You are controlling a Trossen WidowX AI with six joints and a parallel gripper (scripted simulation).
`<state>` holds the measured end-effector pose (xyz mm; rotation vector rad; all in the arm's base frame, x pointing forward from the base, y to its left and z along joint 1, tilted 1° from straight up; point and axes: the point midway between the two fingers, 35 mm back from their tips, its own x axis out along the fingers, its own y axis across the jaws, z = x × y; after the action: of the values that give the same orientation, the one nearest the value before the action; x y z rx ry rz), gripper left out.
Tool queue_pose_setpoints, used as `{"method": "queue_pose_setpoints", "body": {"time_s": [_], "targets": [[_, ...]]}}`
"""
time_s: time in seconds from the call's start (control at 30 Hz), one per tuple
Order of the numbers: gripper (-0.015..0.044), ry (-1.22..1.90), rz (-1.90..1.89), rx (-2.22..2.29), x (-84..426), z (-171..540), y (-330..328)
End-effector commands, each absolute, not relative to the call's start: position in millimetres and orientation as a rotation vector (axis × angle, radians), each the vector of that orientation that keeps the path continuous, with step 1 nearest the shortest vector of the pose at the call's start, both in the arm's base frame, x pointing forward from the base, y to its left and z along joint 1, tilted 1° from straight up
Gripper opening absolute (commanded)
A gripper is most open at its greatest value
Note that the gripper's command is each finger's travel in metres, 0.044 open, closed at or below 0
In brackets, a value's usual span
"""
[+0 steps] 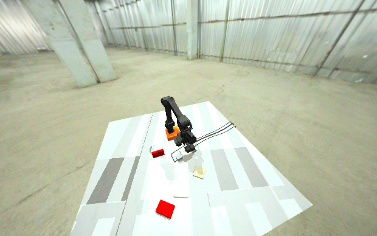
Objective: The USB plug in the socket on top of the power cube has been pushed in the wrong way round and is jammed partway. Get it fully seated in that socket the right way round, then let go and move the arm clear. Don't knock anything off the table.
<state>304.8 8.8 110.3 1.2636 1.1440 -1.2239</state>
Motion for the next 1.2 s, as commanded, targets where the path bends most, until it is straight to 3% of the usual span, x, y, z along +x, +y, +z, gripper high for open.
{"method": "queue_pose_setpoints", "body": {"time_s": [0.0, 0.23, 1.17], "targets": [[0.0177, 1.143, -1.223, 1.264, 305.1, 110.7, 8.8], [0.0, 1.143, -1.223, 1.264, 305.1, 110.7, 8.8], [0.0, 1.143, -1.223, 1.264, 304.7, 116.7, 8.9]]}}
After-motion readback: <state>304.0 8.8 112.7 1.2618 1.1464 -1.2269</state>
